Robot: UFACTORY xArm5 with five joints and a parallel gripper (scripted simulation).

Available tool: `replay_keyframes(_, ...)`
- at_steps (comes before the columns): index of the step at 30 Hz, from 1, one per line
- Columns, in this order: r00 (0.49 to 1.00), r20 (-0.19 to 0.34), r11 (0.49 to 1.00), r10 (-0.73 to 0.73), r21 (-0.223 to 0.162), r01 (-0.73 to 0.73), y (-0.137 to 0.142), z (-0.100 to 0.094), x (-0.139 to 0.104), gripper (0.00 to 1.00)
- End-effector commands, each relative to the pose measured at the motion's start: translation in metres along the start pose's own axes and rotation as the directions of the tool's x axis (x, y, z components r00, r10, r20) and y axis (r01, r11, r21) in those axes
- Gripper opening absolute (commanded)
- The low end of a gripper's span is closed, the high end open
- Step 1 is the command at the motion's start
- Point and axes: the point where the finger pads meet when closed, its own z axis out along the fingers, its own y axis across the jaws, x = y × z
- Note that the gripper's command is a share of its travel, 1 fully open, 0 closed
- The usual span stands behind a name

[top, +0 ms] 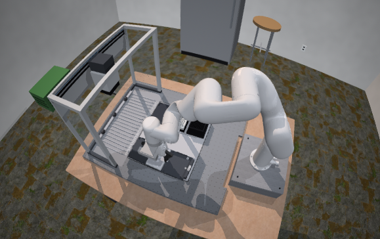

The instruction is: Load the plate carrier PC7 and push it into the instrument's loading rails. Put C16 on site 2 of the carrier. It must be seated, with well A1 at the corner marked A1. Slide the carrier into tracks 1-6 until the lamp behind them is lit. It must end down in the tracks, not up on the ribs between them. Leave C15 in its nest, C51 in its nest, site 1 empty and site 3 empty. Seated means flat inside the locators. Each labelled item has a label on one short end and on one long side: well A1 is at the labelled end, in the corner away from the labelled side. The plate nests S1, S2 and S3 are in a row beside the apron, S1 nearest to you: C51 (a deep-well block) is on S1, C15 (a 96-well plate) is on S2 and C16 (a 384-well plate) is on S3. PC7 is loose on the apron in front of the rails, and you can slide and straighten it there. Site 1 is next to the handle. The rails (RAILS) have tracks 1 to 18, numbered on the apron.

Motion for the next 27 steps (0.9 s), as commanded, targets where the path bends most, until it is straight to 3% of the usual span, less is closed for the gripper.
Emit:
replay_keyframes(1,1.0,-0.001,1.0,0.0,-0.004,0.0,0.0015,-0.0015,0.0005,1.0)
replay_keyframes(27,1.0,-0.001,1.0,0.0,-0.004,0.0,0.0014,-0.0065,0.0005,1.0)
